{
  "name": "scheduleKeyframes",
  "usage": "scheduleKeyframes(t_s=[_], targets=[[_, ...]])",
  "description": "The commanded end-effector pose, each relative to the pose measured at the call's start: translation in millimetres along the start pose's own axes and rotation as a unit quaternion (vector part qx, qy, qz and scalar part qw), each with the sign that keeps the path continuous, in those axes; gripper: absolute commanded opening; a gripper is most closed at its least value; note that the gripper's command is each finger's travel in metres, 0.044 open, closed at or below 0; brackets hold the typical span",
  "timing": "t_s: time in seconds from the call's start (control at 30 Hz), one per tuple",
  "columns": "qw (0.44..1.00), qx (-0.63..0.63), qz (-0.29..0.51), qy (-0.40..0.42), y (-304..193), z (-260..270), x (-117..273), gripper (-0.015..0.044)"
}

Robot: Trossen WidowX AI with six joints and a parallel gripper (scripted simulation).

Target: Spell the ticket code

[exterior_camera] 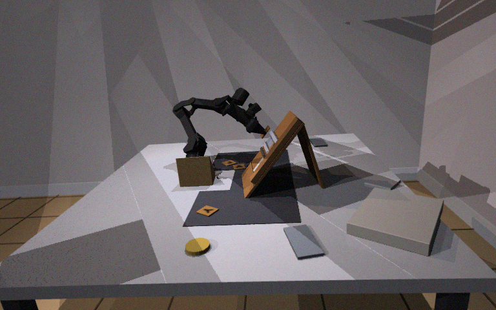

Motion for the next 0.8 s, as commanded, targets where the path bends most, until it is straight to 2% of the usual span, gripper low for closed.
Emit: scheduleKeyframes(t_s=[0.0, 0.77], targets=[[1.000, 0.003, 0.002, 0.002, 0.1, -0.9, -0.2, 0.0000], [1.000, 0.003, 0.002, 0.002, 2.4, -12.9, -0.6, 0.0000]])
Point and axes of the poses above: the point midway between the two fingers, 35 mm back from their tips, its own x axis back along the fingers, its own z axis across the jaws, y = z × x, the point moved 5 cm from there along x, back along the fingers, and after that the axes turned 11 degrees about -x, right-handed, at the moved point
